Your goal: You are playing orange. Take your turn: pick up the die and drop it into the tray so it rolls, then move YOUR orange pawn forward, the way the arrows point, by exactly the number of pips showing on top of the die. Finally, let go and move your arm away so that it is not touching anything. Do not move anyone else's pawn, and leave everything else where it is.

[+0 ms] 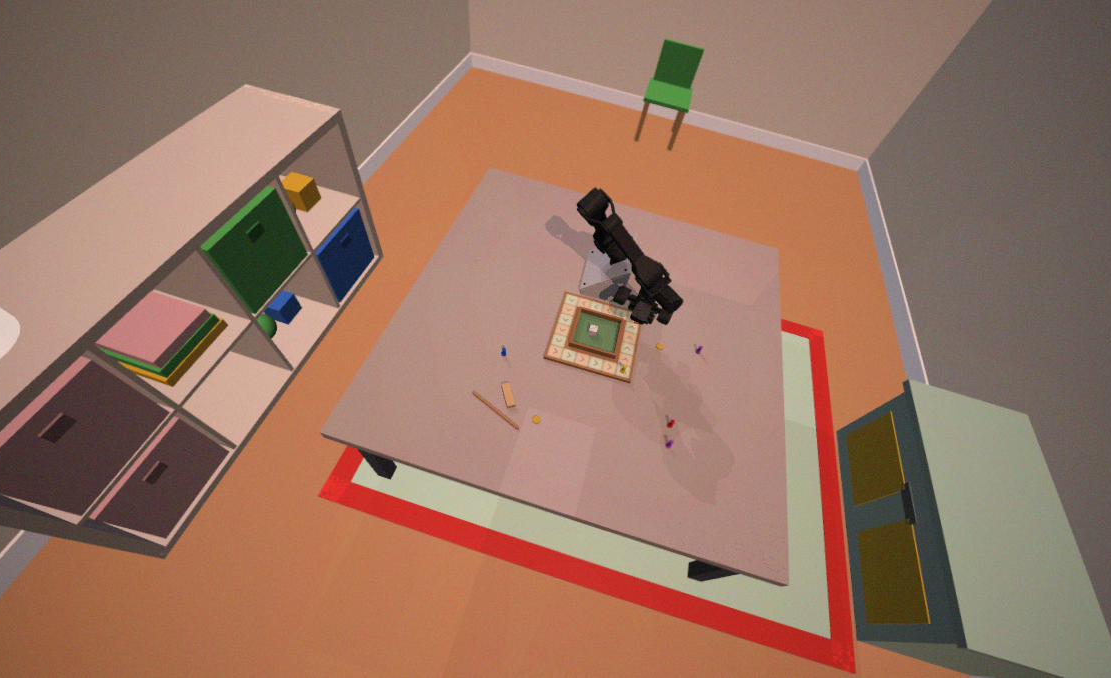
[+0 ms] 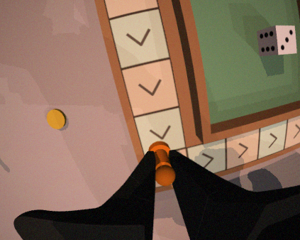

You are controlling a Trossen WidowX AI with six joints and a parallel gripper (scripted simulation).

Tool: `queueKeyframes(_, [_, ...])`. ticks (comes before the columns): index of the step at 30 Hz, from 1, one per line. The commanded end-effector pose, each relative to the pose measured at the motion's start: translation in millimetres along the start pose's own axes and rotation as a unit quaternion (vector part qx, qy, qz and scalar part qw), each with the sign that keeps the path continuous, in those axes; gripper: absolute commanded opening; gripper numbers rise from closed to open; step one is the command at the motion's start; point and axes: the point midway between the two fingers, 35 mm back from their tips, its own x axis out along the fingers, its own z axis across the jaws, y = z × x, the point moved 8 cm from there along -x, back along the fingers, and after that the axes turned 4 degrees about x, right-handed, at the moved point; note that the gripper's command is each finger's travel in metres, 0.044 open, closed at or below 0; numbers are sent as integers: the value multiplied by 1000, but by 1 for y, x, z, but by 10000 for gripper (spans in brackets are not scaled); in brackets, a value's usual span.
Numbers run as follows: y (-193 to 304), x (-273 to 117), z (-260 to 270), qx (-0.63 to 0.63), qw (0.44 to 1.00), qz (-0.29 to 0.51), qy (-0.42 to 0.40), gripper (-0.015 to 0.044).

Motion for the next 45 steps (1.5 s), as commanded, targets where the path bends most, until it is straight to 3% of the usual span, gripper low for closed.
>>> queueKeyframes(1, [3, 18, -4, -4, 1000, 3, 9, 0])
queueKeyframes(20, [3, 43, -5, -4, 1000, 3, 10, 0])
queueKeyframes(30, [0, 35, -2, 0, 1000, 2, 4, 263])
queueKeyframes(34, [0, -10, 0, -4, 1000, 3, 8, 368])
queueKeyframes(37, [0, -13, 0, -4, 1000, 4, 9, 440])
queueKeyframes(45, [-2, -56, -52, -47, 999, 5, 10, 440])
